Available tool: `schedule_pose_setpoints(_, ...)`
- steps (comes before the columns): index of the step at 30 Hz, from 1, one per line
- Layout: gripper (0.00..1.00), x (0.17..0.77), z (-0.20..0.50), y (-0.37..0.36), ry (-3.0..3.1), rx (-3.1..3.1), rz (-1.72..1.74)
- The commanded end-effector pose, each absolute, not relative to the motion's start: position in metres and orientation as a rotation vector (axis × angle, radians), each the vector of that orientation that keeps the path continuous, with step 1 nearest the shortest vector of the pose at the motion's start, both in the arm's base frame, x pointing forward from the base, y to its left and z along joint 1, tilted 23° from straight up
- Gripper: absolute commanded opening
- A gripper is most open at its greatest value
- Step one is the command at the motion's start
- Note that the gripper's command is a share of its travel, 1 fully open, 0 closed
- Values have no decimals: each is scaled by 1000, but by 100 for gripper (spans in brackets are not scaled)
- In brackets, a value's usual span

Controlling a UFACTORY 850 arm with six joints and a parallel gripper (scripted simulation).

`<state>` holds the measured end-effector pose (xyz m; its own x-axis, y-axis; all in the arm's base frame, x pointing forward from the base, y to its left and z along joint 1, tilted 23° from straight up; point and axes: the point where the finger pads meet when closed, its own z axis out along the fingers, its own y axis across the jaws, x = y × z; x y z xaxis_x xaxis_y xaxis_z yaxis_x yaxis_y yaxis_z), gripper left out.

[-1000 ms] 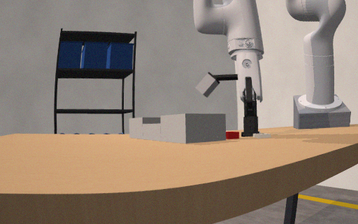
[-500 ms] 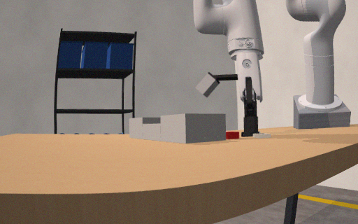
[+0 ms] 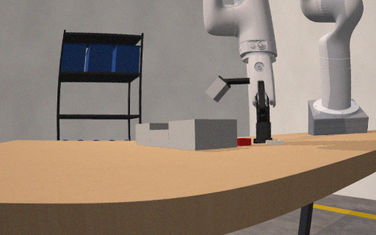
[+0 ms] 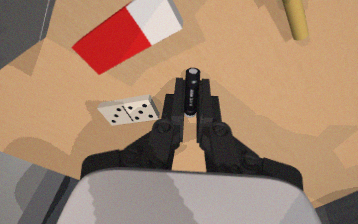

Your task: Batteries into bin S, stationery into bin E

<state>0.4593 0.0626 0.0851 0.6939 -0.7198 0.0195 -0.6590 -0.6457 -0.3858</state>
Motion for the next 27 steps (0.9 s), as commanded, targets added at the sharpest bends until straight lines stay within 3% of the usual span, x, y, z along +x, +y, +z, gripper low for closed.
schedule_pose_setpoints(1,0,460,86,62,1080,-2555,-244)
schedule_pose_setpoints(27,0,442,141,47,1080,-2555,-244)
